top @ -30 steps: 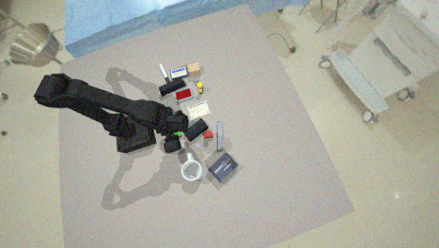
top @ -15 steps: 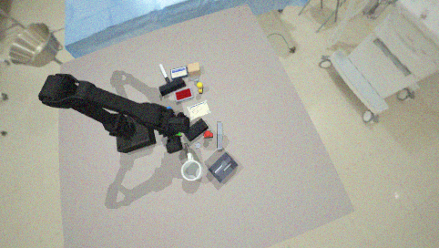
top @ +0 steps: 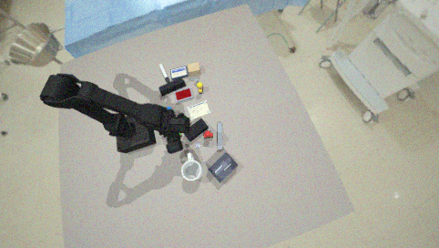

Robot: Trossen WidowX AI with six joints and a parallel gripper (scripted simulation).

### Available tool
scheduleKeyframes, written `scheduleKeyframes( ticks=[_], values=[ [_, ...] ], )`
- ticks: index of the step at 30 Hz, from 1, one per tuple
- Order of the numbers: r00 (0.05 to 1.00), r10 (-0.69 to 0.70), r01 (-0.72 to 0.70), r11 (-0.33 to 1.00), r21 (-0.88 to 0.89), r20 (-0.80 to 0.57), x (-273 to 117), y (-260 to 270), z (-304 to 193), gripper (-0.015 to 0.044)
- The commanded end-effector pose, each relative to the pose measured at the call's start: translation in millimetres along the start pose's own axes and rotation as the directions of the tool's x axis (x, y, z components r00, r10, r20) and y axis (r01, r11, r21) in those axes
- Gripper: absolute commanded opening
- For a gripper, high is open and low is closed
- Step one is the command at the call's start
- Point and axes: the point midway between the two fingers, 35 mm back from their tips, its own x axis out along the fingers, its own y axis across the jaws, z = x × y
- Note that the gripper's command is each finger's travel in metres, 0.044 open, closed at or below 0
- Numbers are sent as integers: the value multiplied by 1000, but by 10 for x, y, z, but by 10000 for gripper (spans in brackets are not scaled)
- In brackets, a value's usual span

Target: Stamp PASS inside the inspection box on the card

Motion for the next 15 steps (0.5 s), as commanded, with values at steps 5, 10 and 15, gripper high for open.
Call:
scheduleKeyframes(
  ticks=[5,10,15],
  values=[
    [1000,0,0,1000,0,0,-4,0,1,21],
    [1000,0,0,1000,0,0,-23,-2,4,0],
    [1000,0,0,1000,0,0,-46,-3,7,0]
  ],
)
